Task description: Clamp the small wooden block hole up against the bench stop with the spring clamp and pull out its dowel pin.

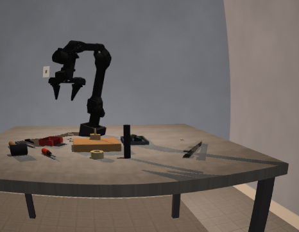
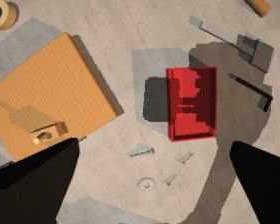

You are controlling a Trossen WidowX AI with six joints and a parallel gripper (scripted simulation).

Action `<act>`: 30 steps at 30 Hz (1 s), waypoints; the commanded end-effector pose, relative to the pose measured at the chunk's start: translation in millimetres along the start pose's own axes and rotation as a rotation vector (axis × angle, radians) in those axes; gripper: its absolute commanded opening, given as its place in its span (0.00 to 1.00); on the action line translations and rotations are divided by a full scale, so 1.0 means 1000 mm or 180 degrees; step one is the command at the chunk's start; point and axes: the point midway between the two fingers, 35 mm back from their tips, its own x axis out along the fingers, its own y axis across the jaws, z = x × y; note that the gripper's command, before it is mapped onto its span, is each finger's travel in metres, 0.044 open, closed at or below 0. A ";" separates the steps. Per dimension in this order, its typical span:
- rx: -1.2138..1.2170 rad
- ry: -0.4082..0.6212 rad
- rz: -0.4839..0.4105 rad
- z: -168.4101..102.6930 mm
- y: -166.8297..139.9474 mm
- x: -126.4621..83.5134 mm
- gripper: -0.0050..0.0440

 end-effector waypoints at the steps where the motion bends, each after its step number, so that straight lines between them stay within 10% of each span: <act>1: -0.0096 0.0022 0.0028 -0.001 0.007 0.004 1.00; 30: -0.0784 0.0172 0.0155 -0.008 0.066 0.027 1.00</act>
